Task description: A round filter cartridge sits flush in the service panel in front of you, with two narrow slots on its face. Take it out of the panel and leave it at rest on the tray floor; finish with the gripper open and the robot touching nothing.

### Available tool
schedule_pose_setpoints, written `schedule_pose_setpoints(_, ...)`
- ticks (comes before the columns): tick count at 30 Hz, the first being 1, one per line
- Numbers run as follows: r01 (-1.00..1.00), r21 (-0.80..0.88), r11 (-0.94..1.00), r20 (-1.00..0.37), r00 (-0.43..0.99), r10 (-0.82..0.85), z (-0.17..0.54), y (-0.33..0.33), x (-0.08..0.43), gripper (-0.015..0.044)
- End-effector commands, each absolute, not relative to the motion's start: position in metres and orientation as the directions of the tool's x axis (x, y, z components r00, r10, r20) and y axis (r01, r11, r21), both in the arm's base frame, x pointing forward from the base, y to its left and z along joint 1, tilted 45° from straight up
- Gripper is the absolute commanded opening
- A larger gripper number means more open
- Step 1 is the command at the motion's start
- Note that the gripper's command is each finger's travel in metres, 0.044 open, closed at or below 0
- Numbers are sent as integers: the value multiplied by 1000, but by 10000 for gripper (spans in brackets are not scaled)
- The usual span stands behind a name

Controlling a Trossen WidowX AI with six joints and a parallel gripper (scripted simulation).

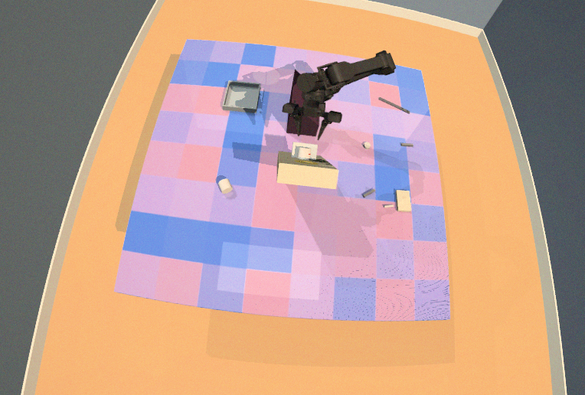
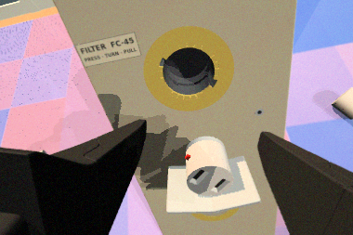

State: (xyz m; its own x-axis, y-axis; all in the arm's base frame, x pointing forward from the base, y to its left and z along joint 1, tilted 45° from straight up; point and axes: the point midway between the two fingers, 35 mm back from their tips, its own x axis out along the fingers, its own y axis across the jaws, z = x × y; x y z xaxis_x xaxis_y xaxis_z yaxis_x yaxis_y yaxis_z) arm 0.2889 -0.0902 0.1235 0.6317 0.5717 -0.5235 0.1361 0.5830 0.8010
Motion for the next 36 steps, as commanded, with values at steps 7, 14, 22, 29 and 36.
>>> schedule_pose_setpoints(7, -94, 700, 707, -613, 428, 664, 78, -49, 256, 305)
schedule_pose_setpoints(14, -94, 700, 708, -614, 428, 663, 75, -46, 258, 305)
schedule_pose_setpoints(22, -93, 698, 710, -615, 428, 662, 67, -38, 264, 305)
schedule_pose_setpoints(29, -93, 698, 710, -615, 428, 662, 60, -31, 269, 305)
schedule_pose_setpoints(36, -94, 699, 709, -614, 429, 663, 54, -23, 274, 305)
